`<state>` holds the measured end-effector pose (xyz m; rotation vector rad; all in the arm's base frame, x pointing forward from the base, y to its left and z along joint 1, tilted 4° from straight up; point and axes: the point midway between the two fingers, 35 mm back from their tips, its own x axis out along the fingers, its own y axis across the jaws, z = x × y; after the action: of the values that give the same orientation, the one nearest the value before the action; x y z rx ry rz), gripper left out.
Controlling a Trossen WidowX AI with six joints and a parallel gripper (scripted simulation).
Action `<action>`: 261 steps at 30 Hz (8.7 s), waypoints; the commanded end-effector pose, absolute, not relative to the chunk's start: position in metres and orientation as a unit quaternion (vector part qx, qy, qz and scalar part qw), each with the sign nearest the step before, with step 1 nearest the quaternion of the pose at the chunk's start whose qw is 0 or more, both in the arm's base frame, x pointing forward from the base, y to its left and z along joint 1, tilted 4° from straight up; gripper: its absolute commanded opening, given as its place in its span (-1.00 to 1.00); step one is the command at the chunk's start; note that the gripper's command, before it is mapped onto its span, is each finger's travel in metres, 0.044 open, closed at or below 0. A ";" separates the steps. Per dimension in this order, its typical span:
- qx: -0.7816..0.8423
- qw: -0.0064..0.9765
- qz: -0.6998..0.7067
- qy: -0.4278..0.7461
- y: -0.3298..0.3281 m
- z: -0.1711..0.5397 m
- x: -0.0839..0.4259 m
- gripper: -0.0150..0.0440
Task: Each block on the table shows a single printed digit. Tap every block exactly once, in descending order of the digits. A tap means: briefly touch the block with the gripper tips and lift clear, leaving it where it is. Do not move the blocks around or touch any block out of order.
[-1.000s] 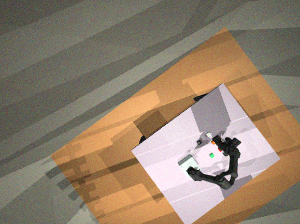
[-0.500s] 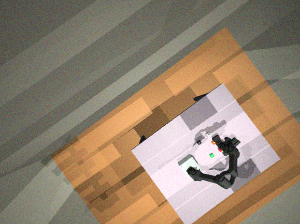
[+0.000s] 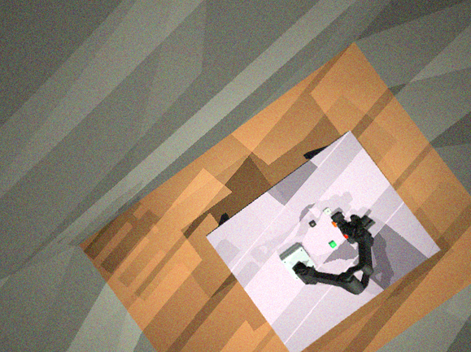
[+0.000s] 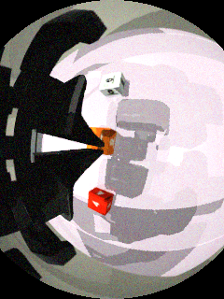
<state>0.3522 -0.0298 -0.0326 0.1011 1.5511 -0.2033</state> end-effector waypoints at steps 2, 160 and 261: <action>0.043 0.707 -0.090 0.700 -0.030 -0.036 0.351 -0.42; 0.047 0.708 -0.087 0.699 0.072 -0.012 0.375 -0.42; 0.046 0.706 -0.087 0.701 0.022 0.075 0.308 -0.42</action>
<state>0.3260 -0.0241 0.0772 0.1016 1.5550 -0.2057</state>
